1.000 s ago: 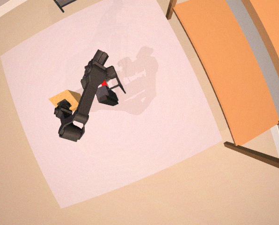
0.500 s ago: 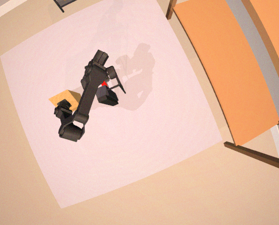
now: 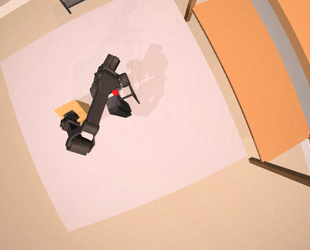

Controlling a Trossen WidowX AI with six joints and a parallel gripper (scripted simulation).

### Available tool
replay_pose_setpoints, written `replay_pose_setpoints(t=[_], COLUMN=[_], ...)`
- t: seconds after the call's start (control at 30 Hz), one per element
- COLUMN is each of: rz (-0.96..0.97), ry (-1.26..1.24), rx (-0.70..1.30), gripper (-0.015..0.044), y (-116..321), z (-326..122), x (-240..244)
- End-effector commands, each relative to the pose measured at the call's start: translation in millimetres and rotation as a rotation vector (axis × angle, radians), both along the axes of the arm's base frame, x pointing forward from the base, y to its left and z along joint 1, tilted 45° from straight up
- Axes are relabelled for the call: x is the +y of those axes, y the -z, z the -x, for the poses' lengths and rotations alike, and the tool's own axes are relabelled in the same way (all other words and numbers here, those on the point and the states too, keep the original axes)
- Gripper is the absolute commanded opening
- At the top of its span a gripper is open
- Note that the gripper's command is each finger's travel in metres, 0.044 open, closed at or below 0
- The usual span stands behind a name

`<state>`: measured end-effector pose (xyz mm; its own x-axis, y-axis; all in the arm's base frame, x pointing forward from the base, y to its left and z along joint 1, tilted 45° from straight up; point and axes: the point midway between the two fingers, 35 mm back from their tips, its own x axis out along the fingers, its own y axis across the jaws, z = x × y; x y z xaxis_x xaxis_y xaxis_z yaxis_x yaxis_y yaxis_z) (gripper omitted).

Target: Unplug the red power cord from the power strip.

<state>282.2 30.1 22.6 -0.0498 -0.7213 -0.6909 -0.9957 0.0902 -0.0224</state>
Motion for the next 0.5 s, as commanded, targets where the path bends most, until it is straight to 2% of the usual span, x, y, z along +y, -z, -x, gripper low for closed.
replay_pose_setpoints(t=[0.0, 0.47], rz=[-0.036, -0.038], ry=[-0.009, -0.010], rx=[-0.005, -0.004], gripper=[0.0000, 0.0000], y=[13, 26], z=[-3, -4], x=[19, 37])
